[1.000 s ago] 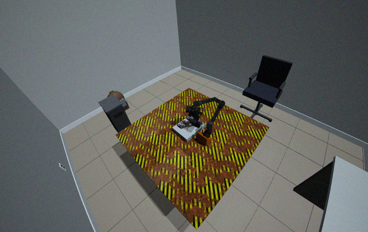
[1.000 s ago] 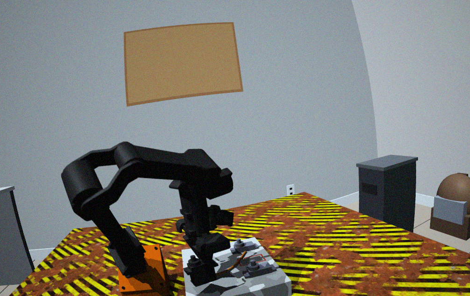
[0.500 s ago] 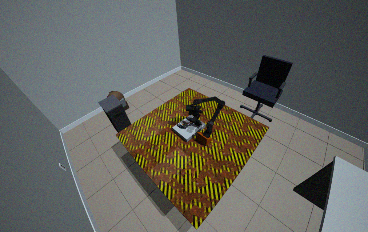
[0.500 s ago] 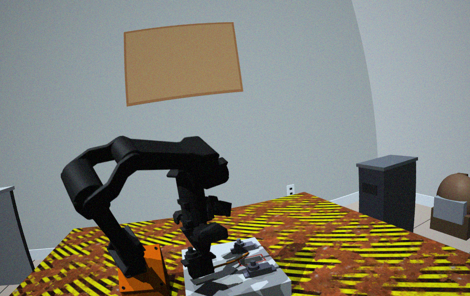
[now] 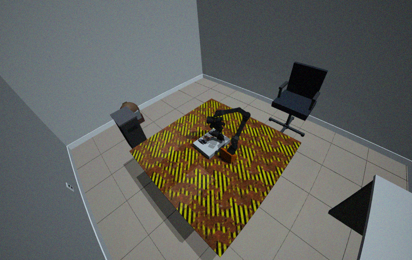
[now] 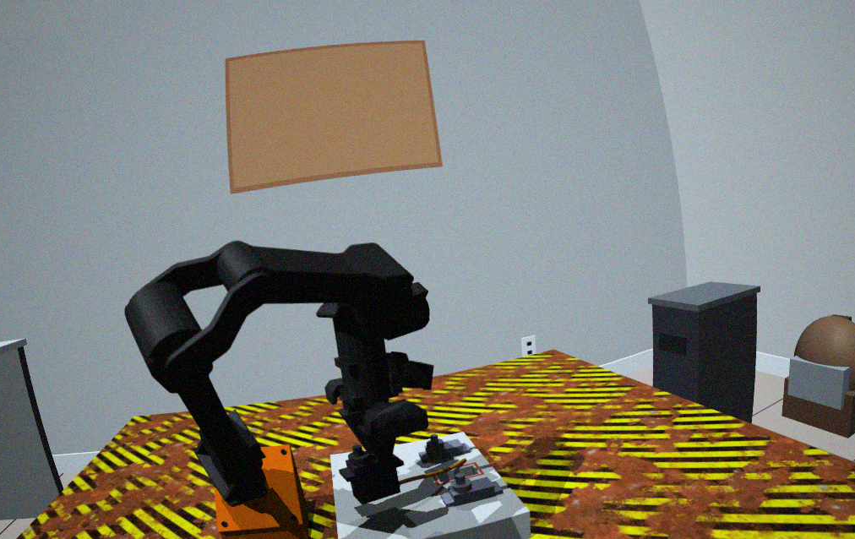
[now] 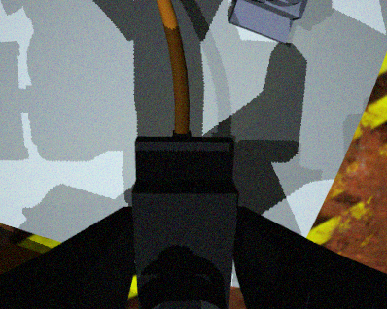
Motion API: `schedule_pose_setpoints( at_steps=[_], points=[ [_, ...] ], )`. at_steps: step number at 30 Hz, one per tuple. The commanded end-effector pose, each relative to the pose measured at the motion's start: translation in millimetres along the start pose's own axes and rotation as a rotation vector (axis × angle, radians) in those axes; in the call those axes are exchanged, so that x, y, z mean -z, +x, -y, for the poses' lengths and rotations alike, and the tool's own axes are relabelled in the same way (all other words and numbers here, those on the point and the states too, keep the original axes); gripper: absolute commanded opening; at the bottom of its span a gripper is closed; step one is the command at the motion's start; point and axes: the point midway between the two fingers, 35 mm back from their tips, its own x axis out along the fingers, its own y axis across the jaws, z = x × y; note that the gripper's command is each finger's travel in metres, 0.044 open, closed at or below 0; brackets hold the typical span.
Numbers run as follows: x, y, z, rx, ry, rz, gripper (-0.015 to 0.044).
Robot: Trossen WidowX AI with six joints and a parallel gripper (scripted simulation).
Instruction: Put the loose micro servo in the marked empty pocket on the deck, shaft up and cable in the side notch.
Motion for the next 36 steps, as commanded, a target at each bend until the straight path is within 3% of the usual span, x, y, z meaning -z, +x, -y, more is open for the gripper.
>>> schedule_pose_setpoints(
  at_steps=[1,17,36],
  points=[
    [-15,-2,4,0.0,0.003,0.01,0.0],
    [-32,-2,-50,-0.002,0.004,0.011,0.0],
    [-32,-2,-51,-0.003,0.204,0.011,0.0]
  ],
)
